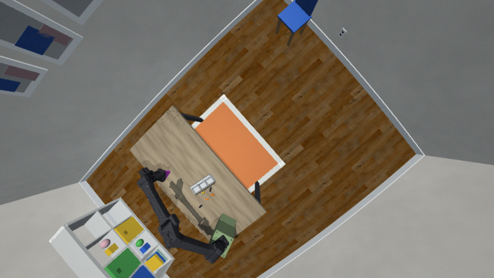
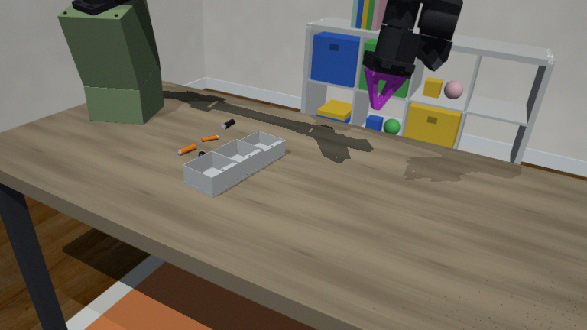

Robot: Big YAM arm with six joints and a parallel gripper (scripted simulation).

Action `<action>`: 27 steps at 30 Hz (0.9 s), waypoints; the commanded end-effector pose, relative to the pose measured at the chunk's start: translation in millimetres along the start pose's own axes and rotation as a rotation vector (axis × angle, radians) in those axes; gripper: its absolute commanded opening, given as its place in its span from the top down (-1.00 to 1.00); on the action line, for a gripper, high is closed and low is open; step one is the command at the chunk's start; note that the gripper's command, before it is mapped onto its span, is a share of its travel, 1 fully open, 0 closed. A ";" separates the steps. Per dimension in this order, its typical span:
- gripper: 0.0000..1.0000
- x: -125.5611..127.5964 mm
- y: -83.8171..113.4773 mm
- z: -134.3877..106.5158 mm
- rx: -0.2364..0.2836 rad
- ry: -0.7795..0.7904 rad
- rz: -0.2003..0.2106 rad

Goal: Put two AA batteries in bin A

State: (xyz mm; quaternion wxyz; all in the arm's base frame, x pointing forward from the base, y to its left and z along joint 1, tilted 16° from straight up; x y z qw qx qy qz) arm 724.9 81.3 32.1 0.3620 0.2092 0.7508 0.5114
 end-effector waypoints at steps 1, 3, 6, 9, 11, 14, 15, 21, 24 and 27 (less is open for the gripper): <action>0.83 0.0 0.3 0.0 0.000 0.000 0.000; 0.83 0.0 0.3 0.0 0.000 0.000 0.000; 0.83 0.0 0.3 0.0 0.000 0.000 0.000; 0.83 0.0 0.3 0.0 0.000 0.000 0.000; 0.83 0.0 0.3 0.0 0.000 0.000 0.000; 0.83 0.0 0.3 0.0 0.000 0.000 0.000; 0.83 0.0 0.3 0.0 0.000 0.000 0.000; 0.83 0.4 63.2 -5.1 -0.072 -0.065 -0.022; 0.83 4.3 62.6 -30.9 -0.100 -0.142 -0.020; 0.83 5.5 58.5 -39.1 -0.096 -0.148 -0.021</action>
Point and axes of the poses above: the point where the finger pads meet when closed, its own y axis back along the fingers, its own x axis across the jaws, z = x × y, the point moved 8 cm from there along y, back along the fingers, and after that the axes turned 1 degree about y, right-handed, at the moved point
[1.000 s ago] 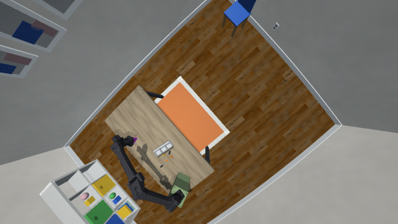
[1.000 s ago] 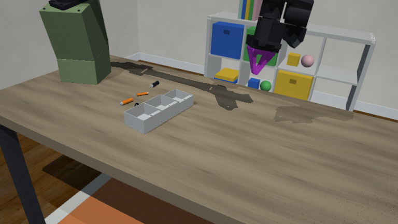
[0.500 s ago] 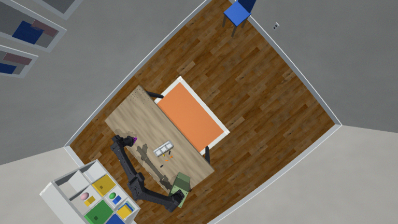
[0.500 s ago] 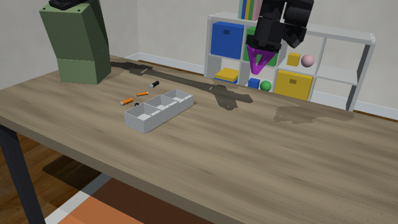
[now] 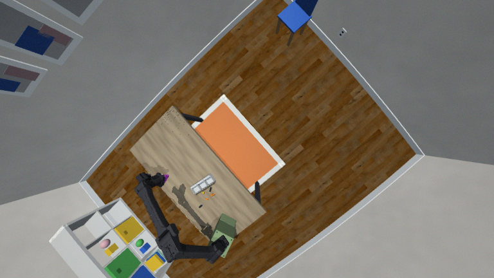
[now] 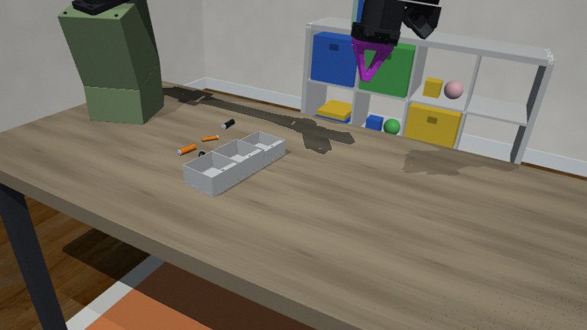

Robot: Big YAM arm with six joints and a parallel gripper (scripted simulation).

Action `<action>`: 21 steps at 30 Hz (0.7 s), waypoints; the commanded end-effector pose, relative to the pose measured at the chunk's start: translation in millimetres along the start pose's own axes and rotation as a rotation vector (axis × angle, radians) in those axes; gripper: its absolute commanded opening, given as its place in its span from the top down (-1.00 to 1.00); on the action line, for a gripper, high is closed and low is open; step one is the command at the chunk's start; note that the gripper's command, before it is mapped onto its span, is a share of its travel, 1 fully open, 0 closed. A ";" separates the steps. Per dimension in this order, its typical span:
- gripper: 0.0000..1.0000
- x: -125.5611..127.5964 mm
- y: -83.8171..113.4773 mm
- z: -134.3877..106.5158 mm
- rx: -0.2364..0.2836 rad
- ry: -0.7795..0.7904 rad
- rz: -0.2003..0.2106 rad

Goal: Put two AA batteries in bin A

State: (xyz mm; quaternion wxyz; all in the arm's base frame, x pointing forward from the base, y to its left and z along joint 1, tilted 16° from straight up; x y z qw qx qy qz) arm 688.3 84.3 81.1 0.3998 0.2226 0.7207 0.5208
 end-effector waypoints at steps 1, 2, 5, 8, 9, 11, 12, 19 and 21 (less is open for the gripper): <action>0.83 8.8 -22.4 0.1 -0.003 -0.041 0.000; 0.83 8.9 -23.4 -0.1 -0.002 -0.041 0.000; 0.83 9.1 -24.5 -0.2 -0.002 -0.042 0.000; 0.83 6.7 -16.1 -9.6 -0.023 -0.085 0.001; 0.83 5.0 3.8 -15.9 -0.052 -0.093 -0.012; 0.83 14.3 2.2 -30.7 -0.057 -0.125 -0.006; 0.83 16.1 0.3 -39.6 -0.061 -0.161 0.000; 0.83 47.9 -5.9 -89.8 -0.075 -0.256 0.020; 0.83 54.3 -5.9 -95.7 -0.075 -0.252 0.018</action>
Point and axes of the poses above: the point where the finger pads meet when closed, its own y axis back along the fingers, its own x axis across the jaws, z = x × y, the point moved 8 cm from there along y, back along the fingers, and after that the axes turned 1 degree about y, right-handed, at the moved point
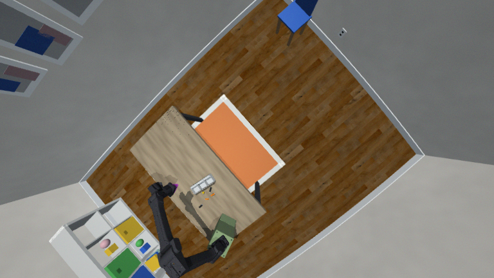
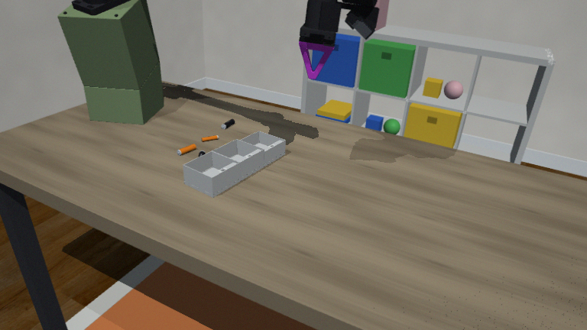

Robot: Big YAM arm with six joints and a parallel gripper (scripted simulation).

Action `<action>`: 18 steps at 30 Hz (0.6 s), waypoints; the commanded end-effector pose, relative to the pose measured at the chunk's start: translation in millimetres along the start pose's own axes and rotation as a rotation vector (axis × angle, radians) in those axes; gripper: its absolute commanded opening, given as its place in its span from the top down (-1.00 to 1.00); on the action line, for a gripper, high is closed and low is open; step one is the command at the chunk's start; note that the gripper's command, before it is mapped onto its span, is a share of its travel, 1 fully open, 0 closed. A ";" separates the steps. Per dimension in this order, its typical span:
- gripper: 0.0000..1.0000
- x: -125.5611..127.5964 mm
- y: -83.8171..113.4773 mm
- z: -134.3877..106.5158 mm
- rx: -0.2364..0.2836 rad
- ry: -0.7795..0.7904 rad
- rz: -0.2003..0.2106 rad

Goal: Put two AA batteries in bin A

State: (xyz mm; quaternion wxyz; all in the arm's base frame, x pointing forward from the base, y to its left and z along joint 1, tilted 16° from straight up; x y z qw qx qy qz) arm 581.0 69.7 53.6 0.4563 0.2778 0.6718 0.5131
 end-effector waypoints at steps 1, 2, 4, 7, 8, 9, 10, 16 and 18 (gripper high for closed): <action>0.83 -6.9 14.9 -2.8 -0.057 -0.069 -0.014; 0.83 -7.2 12.7 -12.2 -0.060 -0.107 -0.005; 0.83 2.4 12.0 -24.8 -0.062 -0.100 -0.006; 0.83 7.9 -5.6 -36.3 -0.037 -0.129 0.009; 0.83 7.4 8.5 -42.0 -0.065 -0.135 0.002; 0.83 11.2 7.9 -47.6 -0.065 -0.132 0.002; 0.83 10.8 5.7 -57.0 -0.067 -0.170 0.009; 0.83 29.1 -0.2 -103.3 -0.074 -0.233 0.024; 0.83 29.1 -0.2 -103.3 -0.074 -0.233 0.024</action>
Point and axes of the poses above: the point where the finger pads meet when closed, its own y axis back along the fingers, its own x axis across the jaws, z = x × y, the point moved 8 cm from there along y, back along the fingers, and after that the axes turned 1 degree about y, right-handed, at the moved point
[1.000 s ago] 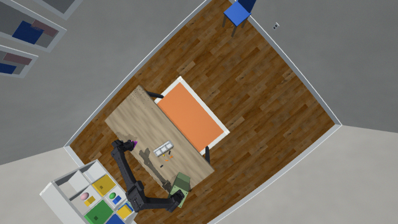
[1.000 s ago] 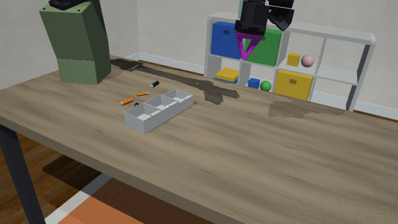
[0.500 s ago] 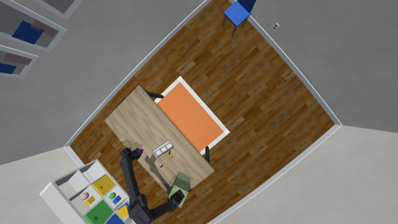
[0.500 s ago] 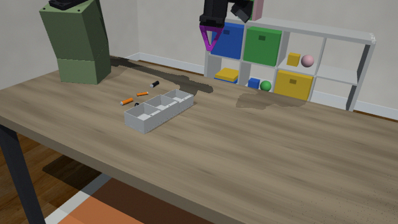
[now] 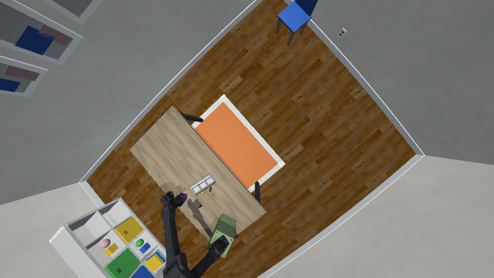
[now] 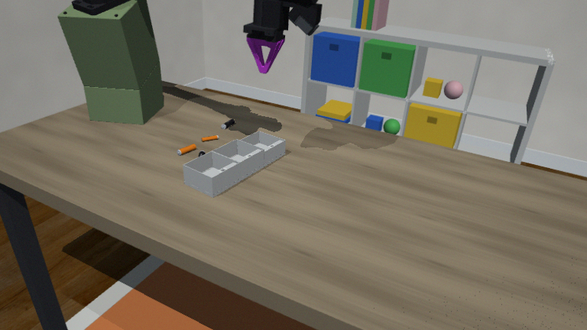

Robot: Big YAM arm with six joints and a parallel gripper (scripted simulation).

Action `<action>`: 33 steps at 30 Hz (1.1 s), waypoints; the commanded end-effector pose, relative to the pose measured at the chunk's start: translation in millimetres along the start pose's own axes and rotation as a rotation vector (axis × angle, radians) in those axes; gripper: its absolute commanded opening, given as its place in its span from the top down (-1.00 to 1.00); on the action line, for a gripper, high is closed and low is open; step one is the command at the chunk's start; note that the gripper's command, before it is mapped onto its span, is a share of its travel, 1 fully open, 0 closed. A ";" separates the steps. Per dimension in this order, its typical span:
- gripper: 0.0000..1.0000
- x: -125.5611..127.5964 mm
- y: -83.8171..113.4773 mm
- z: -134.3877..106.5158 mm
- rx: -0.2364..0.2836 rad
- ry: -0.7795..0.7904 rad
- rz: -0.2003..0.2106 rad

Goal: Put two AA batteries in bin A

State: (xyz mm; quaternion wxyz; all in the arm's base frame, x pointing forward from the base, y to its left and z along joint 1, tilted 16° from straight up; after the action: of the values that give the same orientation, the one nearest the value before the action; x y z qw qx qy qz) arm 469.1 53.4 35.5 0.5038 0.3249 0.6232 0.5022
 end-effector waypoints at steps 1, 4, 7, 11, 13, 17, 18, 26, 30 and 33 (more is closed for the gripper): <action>0.83 -9.2 10.5 -3.4 -0.060 -0.102 0.003; 0.83 -0.5 8.5 -27.3 -0.060 -0.095 0.002; 0.83 4.5 5.4 -52.8 -0.063 -0.127 0.012; 0.83 12.8 1.8 -85.6 -0.066 -0.155 0.019; 0.83 14.2 -0.9 -102.7 -0.067 -0.192 0.027; 0.83 15.9 -3.5 -119.8 -0.068 -0.228 0.035; 0.83 19.4 -3.9 -127.6 -0.069 -0.222 0.033; 0.83 25.5 -7.5 -132.7 -0.059 -0.209 0.034; 0.83 25.6 -5.9 -135.7 -0.052 -0.202 0.034; 0.83 25.9 -5.9 -137.1 -0.047 -0.200 0.034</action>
State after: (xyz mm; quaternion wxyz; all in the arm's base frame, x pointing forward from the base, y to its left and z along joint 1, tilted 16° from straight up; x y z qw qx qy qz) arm 321.9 30.5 15.2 0.5582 0.3747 0.5584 0.4860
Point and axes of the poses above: the point where the finger pads meet when closed, its own y axis back along the fingers, its own x axis across the jaws, z = x × y, the point moved 8 cm from there along y, back along the fingers, and after that the axes turned 1 degree about y, right-handed, at the moved point
